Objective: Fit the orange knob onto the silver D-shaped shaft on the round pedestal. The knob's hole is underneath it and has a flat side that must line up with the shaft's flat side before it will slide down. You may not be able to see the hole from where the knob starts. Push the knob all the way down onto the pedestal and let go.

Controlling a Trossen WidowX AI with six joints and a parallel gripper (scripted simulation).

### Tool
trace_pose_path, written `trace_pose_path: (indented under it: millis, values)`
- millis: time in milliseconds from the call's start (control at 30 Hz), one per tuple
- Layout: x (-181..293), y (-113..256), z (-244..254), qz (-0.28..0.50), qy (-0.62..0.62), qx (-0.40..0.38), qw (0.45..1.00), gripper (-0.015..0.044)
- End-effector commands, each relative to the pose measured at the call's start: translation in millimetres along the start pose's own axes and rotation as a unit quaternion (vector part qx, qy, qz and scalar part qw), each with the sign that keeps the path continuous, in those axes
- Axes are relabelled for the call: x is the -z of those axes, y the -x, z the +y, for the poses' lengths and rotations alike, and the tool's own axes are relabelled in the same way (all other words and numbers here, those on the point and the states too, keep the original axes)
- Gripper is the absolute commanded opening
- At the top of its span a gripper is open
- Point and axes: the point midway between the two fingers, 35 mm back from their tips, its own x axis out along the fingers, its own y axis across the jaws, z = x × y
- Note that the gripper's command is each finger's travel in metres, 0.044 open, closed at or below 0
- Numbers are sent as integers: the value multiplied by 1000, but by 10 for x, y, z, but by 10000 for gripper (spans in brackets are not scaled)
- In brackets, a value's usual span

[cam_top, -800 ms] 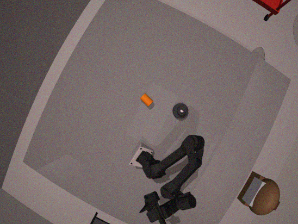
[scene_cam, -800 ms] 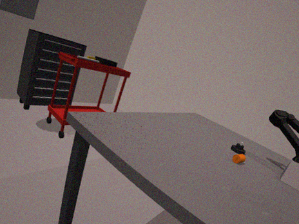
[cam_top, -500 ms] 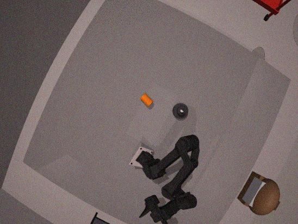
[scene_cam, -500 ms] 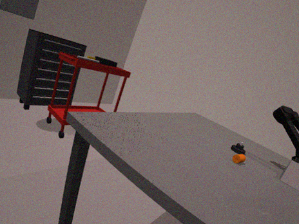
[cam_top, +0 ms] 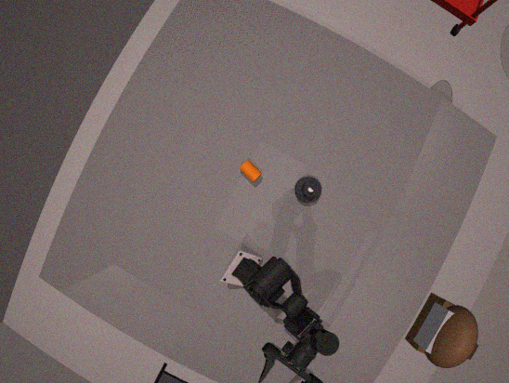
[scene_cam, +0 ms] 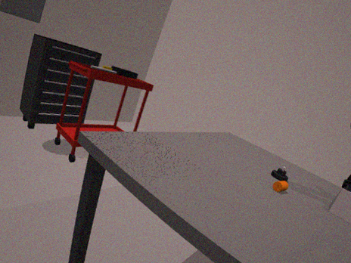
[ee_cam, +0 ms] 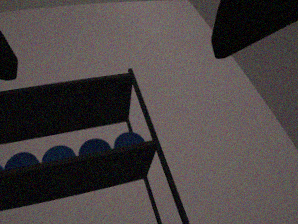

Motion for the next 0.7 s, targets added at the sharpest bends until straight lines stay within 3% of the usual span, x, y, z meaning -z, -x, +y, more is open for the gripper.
trace_pose_path:
  millis: [0, 333, 667]
  values:
    - [-270, 222, -204, -99, -16, 61, 993, 440]
    - [-652, 910, -539, -301, -42, 189, 934, 440]
    - [-700, 1758, -674, -485, -64, 306, 817, 440]
